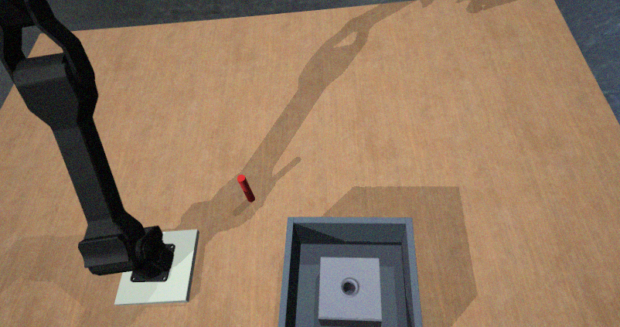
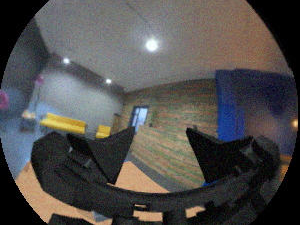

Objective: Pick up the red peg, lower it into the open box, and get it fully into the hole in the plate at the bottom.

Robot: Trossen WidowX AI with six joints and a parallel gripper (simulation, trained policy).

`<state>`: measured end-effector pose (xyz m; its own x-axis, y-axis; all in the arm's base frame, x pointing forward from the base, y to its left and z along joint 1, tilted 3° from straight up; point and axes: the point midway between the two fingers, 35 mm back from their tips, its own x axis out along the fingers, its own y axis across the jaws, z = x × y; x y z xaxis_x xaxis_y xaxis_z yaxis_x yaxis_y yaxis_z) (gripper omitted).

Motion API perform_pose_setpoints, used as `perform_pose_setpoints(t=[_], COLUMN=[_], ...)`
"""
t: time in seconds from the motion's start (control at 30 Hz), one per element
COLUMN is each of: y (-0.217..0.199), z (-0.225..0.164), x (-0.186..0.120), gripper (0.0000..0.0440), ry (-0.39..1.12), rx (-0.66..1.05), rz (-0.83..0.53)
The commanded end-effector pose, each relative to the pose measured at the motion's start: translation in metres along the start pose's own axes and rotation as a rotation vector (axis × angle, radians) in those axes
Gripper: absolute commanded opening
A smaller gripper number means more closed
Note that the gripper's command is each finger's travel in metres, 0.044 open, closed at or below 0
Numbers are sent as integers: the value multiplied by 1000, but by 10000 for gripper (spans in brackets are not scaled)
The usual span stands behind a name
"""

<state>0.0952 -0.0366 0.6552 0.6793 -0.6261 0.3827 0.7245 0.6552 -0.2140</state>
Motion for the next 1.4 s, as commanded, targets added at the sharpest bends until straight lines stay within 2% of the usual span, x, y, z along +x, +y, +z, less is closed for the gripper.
perform_pose_setpoints(t=[0.0, 0.07, 0.37, 0.67, 1.03, 1.37], y=[-4, -13, -36, -36, 0, 61], z=[-5, -20, -89, -161, -252, -323], x=[3, 9, 34, 53, 62, 43], gripper=[421, 440, 440, 440, 440, 440], ry=[15, 57, 255, 473, 798, 1135], rx=[12, 57, 291, 506, 693, 748], rz=[-10, -25, -66, -75, -71, -46])
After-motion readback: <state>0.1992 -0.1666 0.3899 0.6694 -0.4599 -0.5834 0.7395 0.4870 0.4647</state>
